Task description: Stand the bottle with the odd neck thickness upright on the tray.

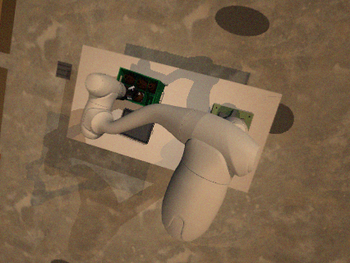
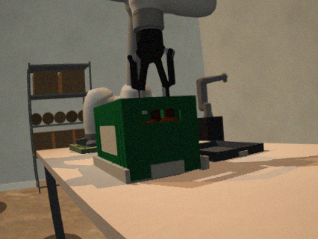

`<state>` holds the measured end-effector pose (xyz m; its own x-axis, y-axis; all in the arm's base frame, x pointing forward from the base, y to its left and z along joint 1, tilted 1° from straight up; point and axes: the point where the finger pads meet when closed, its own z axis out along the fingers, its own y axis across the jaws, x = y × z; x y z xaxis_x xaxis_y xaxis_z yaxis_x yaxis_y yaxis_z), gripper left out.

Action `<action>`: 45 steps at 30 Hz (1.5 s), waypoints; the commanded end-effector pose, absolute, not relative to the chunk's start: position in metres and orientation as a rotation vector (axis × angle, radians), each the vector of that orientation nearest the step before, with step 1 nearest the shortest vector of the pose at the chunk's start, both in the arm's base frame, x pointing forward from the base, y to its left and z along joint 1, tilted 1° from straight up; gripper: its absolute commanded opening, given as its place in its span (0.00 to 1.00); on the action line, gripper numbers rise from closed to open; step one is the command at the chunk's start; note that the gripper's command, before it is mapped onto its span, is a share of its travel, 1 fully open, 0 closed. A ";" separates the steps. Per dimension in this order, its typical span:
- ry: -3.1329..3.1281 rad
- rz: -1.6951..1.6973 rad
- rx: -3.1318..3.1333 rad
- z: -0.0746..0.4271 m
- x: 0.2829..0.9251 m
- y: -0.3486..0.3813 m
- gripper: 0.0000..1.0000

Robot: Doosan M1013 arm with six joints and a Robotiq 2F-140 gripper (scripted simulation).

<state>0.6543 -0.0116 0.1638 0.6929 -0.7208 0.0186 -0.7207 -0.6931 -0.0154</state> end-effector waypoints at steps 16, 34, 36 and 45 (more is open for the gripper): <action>1.228 -0.036 -2.884 0.164 0.654 -0.012 0.00; 1.228 -0.036 -2.884 0.164 0.654 -0.012 0.00; 1.228 -0.036 -2.884 0.164 0.654 -0.012 0.00; 1.228 -0.036 -2.884 0.164 0.654 -0.012 0.00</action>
<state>0.6543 -0.0116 0.1640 0.6928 -0.7208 0.0187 -0.7207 -0.6931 -0.0155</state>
